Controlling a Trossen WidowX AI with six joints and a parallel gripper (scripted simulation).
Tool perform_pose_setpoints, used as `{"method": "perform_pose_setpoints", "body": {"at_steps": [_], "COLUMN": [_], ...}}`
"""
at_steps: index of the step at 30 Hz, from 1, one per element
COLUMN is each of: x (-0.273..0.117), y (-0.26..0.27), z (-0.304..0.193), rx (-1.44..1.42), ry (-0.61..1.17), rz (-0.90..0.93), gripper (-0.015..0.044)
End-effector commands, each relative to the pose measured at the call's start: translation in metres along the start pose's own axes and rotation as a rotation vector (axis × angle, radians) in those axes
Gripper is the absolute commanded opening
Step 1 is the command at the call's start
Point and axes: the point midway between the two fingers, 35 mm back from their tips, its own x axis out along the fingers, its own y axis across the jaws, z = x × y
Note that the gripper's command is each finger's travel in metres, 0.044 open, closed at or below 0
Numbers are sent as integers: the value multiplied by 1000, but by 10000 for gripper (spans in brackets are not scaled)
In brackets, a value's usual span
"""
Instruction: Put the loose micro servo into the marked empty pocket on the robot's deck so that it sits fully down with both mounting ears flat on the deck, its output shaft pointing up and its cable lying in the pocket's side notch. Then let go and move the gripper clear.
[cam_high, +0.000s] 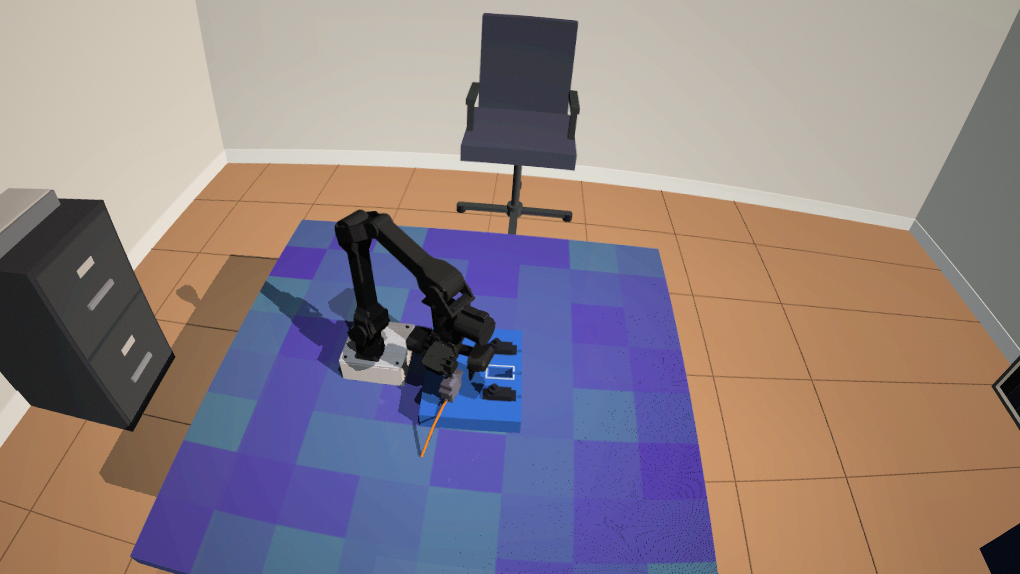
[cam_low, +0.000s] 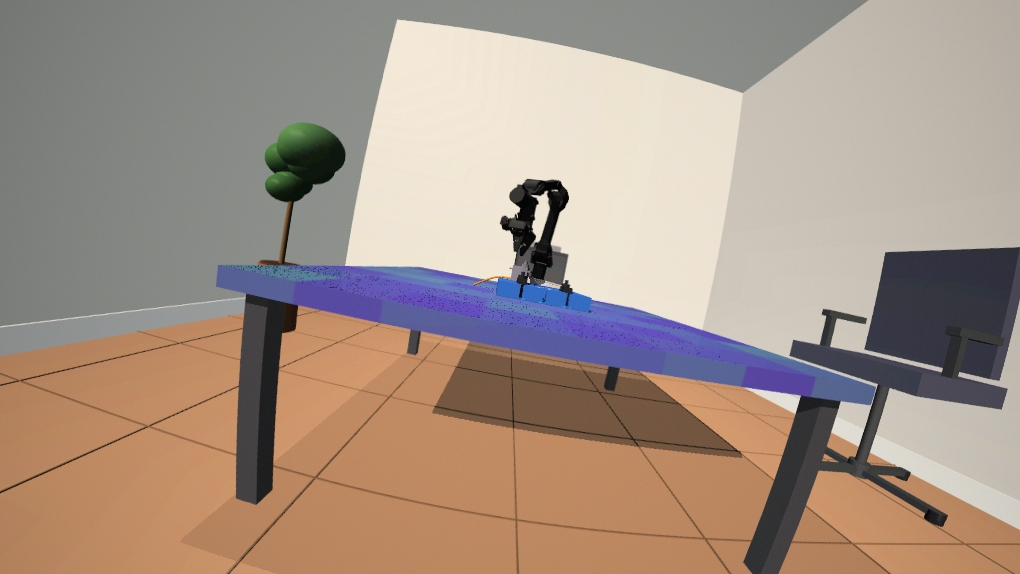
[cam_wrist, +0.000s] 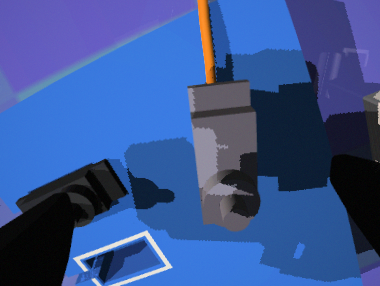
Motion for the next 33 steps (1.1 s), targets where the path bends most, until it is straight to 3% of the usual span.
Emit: {"method": "perform_pose_setpoints", "body": {"at_steps": [1,30,33], "x": [6,52,52], "y": [-10,-14,-14], "z": [-2,-3,-3], "rx": [-12,-12,-12], "ry": [5,6,6], "rz": [-70,-70,-70], "gripper": [440,440,361]}}
